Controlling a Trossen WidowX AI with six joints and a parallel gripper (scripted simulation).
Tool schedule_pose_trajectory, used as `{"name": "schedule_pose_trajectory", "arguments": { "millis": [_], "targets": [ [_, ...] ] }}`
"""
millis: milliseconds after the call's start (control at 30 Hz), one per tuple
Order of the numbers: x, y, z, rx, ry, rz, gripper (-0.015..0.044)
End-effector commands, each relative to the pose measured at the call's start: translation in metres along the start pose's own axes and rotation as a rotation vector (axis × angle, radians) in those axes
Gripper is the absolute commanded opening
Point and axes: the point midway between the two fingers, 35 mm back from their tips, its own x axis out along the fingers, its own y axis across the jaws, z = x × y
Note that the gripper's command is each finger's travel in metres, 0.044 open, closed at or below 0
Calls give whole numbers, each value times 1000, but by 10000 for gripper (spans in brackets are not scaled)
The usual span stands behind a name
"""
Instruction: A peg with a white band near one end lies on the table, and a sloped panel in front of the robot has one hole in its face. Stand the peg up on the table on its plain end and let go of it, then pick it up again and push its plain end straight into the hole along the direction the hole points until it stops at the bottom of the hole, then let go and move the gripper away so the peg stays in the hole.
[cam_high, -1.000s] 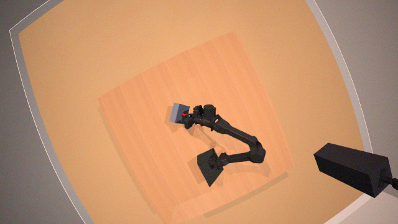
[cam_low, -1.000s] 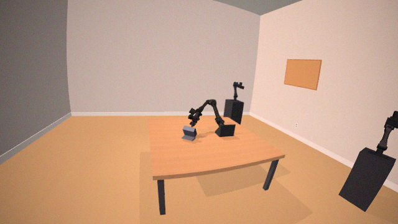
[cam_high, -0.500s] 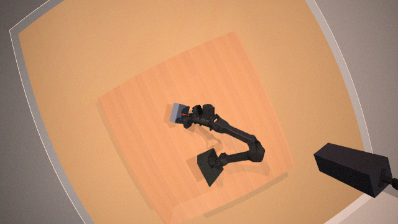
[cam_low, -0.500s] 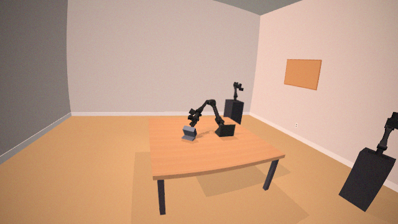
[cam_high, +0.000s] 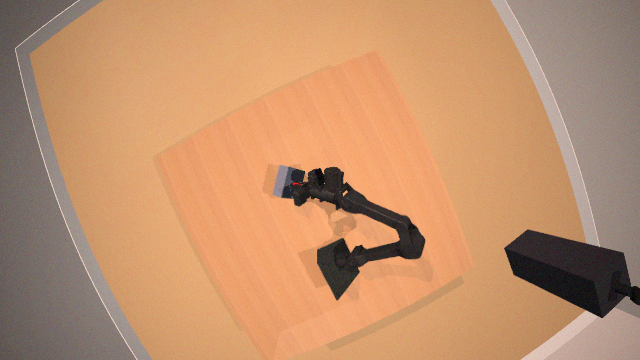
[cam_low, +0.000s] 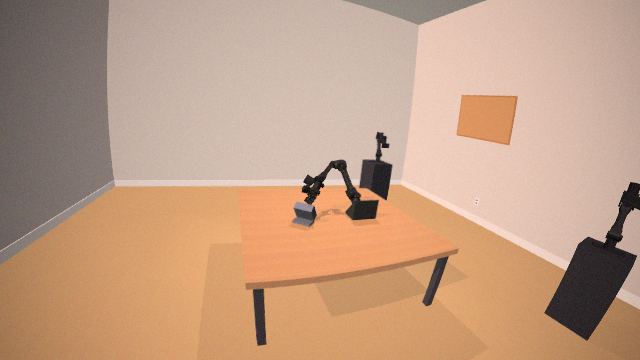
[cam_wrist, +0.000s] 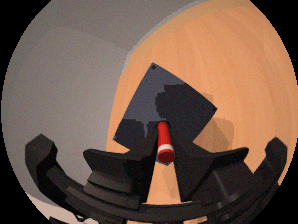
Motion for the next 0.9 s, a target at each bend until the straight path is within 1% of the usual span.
{"name": "schedule_pose_trajectory", "arguments": {
  "millis": [0, 167, 700, 733, 867],
  "targets": [
    [0, 0, 0, 0, -1, 0, 0],
    [0, 0, 0, 0, -1, 0, 0],
    [-3, 0, 1, 0, 0, 0, 420],
    [-4, 0, 1, 0, 0, 0, 440],
    [-9, 0, 1, 0, 1, 0, 440]
  ]
}}
